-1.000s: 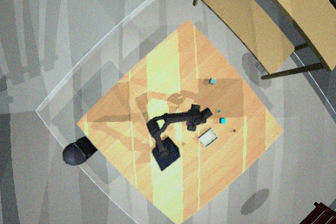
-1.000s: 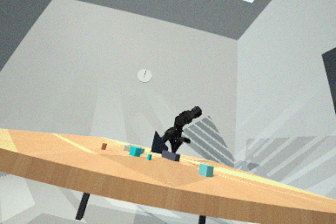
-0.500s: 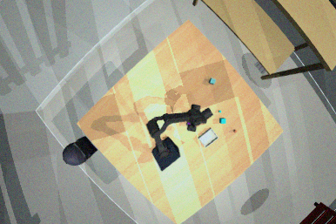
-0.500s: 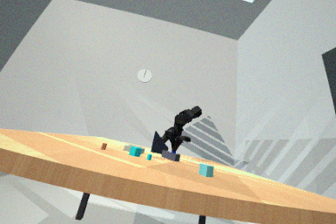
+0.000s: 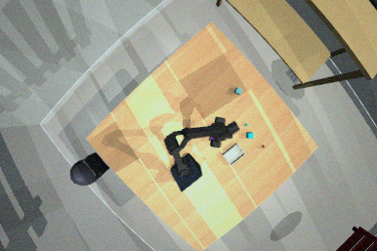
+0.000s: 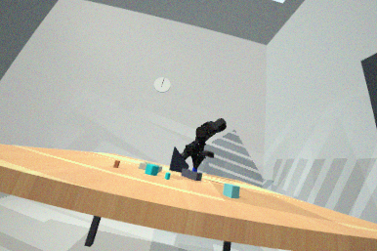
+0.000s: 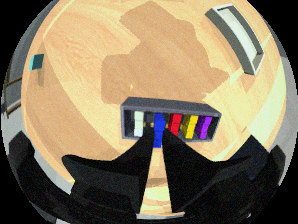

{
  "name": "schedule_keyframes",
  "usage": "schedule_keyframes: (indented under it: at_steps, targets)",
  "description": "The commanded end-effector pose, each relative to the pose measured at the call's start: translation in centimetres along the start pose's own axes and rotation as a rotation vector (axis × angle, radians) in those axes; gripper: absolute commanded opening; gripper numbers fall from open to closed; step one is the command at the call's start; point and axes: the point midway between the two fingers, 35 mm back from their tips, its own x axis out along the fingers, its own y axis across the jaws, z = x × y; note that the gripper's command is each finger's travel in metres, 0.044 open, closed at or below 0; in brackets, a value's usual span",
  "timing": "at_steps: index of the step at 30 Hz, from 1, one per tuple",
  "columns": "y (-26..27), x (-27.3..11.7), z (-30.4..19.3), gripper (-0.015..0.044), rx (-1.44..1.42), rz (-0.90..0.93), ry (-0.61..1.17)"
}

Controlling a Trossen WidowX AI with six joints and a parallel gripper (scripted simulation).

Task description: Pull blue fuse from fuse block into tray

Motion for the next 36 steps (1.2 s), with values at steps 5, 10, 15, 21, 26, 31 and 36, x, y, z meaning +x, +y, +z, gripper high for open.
schedule_keyframes:
  at_steps: [5, 10, 15, 21, 26, 31, 36]
  targets:
    - [0.0, -0.5, 0.0, 0.0, -0.003, -0.001, -0.002]
    - [0.0, -0.7, 0.0, 0.0, -0.003, -0.001, -0.002]
    - [0.0, -1.0, 0.0, 0.0, -0.003, -0.001, -0.002]
    - [0.0, -1.3, 0.0, 0.0, -0.003, -0.001, -0.001]
    - [0.0, -1.5, 0.0, 0.0, -0.003, -0.001, -0.001]
    - [0.0, -1.7, 0.0, 0.0, -0.002, 0.0, -0.001]
    - [0.0, -2.0, 0.0, 0.0, -0.002, 0.0, 0.0]
